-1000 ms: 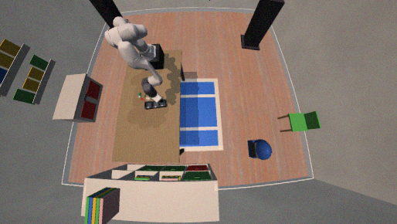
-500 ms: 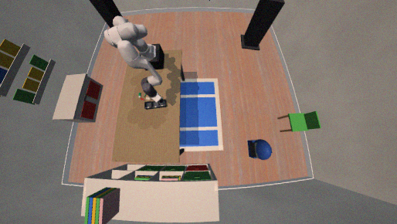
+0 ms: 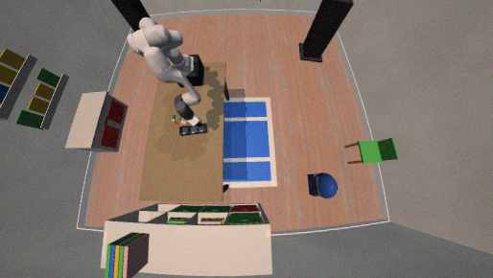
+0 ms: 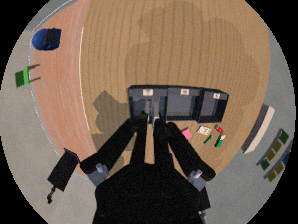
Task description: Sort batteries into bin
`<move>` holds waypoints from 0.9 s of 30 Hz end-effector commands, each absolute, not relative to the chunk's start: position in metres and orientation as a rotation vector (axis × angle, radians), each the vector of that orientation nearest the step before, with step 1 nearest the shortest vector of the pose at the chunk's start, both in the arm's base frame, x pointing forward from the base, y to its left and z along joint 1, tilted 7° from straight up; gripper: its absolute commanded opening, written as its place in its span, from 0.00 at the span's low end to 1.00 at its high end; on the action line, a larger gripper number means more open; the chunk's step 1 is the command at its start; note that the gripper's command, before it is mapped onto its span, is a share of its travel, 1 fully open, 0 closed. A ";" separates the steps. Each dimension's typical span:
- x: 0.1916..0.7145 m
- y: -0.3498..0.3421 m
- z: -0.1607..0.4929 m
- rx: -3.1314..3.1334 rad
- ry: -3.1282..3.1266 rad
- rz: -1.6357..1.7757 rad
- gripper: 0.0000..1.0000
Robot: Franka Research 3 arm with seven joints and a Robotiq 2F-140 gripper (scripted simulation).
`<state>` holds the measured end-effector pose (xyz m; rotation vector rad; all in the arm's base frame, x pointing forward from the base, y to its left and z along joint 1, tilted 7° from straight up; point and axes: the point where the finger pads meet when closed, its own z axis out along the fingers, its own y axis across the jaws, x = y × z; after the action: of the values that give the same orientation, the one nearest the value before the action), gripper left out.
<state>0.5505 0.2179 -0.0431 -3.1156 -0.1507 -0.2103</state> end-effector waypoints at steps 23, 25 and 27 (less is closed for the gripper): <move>0.544 0.216 -0.008 -3.119 -0.144 -0.200 0.05; 0.544 0.216 -0.008 -3.119 -0.144 -0.200 0.05; 0.544 0.216 -0.008 -3.119 -0.144 -0.200 0.05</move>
<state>0.5451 0.2177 -0.0077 -3.1156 -0.1478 -0.2057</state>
